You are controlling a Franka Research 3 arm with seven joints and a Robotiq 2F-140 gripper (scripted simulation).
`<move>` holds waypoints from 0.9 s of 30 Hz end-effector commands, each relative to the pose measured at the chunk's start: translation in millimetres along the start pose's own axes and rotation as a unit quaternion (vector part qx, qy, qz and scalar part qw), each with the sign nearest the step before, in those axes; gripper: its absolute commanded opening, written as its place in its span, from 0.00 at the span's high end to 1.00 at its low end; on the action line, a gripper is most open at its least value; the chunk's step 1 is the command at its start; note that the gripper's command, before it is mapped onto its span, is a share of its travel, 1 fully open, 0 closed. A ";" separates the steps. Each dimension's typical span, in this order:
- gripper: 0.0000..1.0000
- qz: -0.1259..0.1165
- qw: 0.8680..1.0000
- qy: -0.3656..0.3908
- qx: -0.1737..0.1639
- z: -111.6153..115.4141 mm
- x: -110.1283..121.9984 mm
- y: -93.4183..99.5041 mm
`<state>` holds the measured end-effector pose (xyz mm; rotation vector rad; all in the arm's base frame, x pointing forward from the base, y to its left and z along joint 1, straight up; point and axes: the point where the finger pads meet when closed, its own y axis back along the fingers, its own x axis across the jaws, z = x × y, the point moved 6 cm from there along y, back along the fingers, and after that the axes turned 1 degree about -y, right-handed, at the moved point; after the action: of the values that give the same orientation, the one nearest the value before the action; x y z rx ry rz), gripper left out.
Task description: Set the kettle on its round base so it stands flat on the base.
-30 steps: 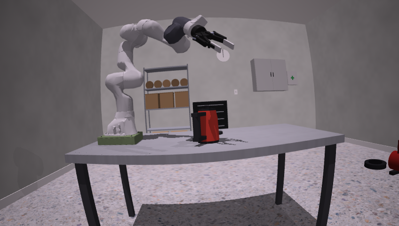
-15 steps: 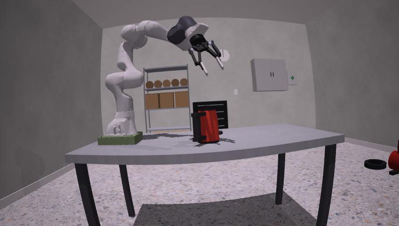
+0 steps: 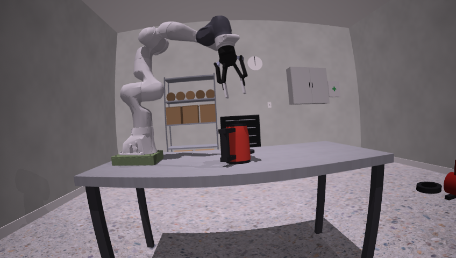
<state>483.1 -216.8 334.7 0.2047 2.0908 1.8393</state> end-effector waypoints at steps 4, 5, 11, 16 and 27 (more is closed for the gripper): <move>0.53 0.077 0.993 -0.081 -0.034 19.9 28.6 -7.5; 0.53 0.077 0.993 -0.081 -0.034 19.9 28.6 -7.5; 0.53 0.086 0.992 -0.086 -0.040 24.7 32.1 -7.6; 0.53 0.087 0.992 -0.087 -0.041 25.4 32.6 -7.7; 0.53 0.087 0.992 -0.087 -0.041 25.4 32.6 -7.7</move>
<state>463.3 -184.1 319.7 0.5008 1.9411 1.9302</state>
